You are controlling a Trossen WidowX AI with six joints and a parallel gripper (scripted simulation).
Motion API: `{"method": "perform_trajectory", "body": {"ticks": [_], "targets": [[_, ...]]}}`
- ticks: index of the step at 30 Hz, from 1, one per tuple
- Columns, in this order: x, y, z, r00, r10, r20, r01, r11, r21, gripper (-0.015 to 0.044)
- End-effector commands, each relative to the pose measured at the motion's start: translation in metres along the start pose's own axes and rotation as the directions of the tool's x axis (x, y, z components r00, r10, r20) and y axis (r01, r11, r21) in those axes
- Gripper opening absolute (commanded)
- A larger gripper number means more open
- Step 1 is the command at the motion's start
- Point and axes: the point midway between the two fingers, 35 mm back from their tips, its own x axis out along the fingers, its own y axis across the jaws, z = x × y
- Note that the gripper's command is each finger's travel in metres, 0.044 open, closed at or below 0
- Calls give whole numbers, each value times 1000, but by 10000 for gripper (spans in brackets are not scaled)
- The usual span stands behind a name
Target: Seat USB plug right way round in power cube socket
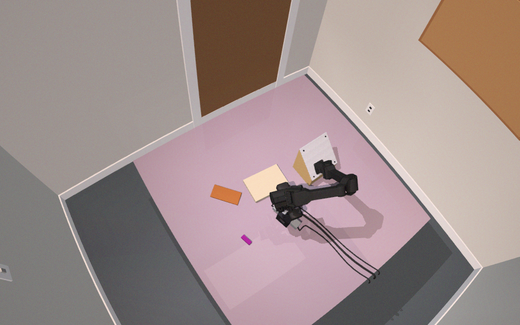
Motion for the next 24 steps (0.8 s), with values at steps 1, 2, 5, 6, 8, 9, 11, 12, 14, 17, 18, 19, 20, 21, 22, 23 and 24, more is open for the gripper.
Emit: {"method": "perform_trajectory", "body": {"ticks": [1, 2, 5, 6, 8, 9, 11, 12, 14, 17, 18, 19, 20, 21, 22, 23, 24], "targets": [[0, 0, 0, 1000, -1, 1, 0, 993, 117, 0], [0, 0, 0, 1000, -1, 1, 0, 990, 143, 0], [0, 0, 0, 1000, -1, 1, 0, 975, 220, 0], [0, 0, 0, 1000, -1, 1, 0, 969, 246, 0], [0, 0, 0, 1000, -1, 1, 0, 955, 296, 0], [0, 0, 0, 1000, -1, 1, 0, 947, 321, 0], [0, 0, 0, 1000, -1, 1, 0, 929, 370, 0], [0, 0, 0, 1000, -1, 1, 0, 919, 394, 0], [0, 0, 0, 1000, -1, 1, 0, 897, 442, 0], [0, 0, 0, 1000, -1, 1, 0, 860, 511, 0], [0, 0, 0, 1000, -1, 1, 0, 846, 533, 0], [0, 0, 0, 1000, -1, 1, 0, 832, 555, 0], [0, 0, 0, 1000, -1, 1, 0, 817, 577, 0], [0, 0, 0, 1000, -1, 1, 0, 801, 598, 0], [0, 0, 0, 1000, -1, 1, 0, 785, 619, 0], [0, 0, 0, 1000, -1, 1, 0, 769, 639, 0], [0, 0, 0, 1000, -1, 1, 0, 752, 659, 0]]}}
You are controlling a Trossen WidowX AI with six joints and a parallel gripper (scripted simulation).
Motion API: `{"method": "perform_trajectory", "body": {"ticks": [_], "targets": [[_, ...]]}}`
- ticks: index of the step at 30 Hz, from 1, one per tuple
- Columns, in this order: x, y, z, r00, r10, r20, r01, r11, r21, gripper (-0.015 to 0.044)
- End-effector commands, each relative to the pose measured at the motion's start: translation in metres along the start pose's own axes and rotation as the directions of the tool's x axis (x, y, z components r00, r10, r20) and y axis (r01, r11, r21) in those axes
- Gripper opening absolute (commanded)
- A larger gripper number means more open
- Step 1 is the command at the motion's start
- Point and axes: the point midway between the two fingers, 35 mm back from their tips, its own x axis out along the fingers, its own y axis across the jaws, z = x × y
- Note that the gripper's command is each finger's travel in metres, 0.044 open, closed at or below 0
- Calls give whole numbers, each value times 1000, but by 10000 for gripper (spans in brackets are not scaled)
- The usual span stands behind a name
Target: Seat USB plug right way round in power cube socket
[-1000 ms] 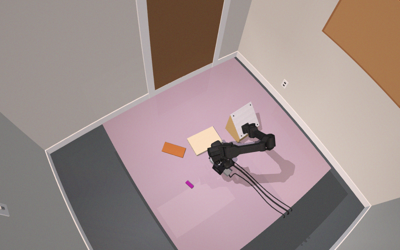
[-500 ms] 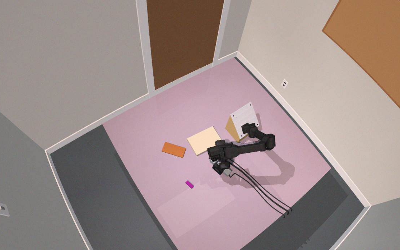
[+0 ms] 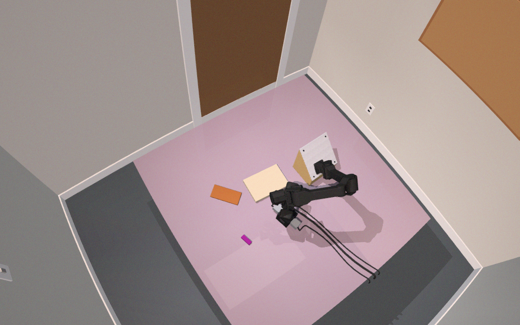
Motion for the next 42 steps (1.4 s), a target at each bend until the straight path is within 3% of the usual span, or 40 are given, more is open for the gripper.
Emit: {"method": "perform_trajectory", "body": {"ticks": [1, 17, 42], "targets": [[0, 0, 0, 1000, 0, 1, 0, 993, 117, 0], [0, 0, 0, 1000, 0, 1, -1, 868, 496, 0], [1, 1, 0, 1000, 5, -6, -1, 870, 493, 0]]}}
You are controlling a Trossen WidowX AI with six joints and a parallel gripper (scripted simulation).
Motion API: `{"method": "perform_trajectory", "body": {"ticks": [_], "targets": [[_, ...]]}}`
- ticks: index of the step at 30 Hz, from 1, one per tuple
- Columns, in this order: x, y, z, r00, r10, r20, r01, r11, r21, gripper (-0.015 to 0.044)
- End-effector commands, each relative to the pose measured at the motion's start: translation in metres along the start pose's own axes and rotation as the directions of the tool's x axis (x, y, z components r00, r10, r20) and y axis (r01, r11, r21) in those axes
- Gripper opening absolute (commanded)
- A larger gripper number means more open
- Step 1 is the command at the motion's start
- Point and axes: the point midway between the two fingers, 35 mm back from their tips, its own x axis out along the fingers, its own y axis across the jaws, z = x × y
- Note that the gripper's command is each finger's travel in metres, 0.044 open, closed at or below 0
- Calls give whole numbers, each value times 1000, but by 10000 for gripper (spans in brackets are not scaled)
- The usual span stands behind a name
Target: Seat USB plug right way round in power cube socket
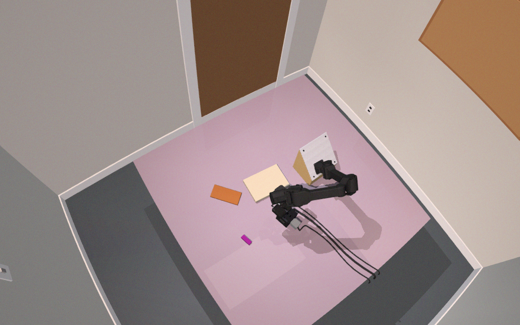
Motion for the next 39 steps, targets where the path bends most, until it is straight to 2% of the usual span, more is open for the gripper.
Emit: {"method": "perform_trajectory", "body": {"ticks": [1, 39], "targets": [[1, 0, -1, 1000, 3, -7, -3, 1000, -2, 0], [5, 1, -3, 1000, 4, -30, -4, 1000, -4, 0]]}}
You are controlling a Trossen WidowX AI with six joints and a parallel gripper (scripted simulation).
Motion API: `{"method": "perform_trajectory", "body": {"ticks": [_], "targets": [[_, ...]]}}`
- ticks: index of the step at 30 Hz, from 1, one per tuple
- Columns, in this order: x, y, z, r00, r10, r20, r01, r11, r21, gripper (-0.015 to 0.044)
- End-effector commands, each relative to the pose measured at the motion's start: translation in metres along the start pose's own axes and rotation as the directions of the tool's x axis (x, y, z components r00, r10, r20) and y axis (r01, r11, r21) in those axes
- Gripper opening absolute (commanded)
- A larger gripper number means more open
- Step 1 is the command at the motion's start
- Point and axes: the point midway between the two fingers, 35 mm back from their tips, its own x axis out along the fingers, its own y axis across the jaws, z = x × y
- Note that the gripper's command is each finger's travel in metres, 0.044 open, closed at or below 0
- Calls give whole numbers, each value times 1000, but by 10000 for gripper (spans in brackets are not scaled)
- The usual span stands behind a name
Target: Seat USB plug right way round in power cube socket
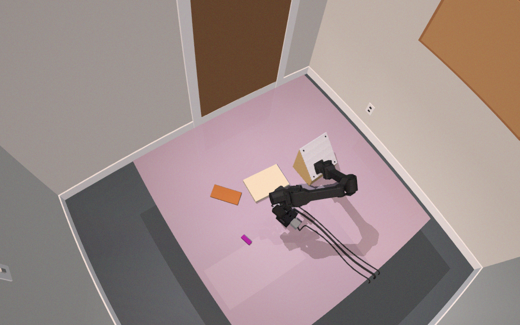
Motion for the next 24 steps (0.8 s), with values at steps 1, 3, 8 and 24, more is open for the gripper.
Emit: {"method": "perform_trajectory", "body": {"ticks": [1, 3, 8, 24], "targets": [[1, 0, -1, 1000, 3, -7, -3, 1000, -4, 0], [1, 0, -1, 1000, 3, -8, -3, 1000, -4, 0], [2, 1, -1, 1000, 3, -11, -3, 1000, -5, 0], [3, 1, -2, 1000, 3, -21, -4, 1000, -6, 0]]}}
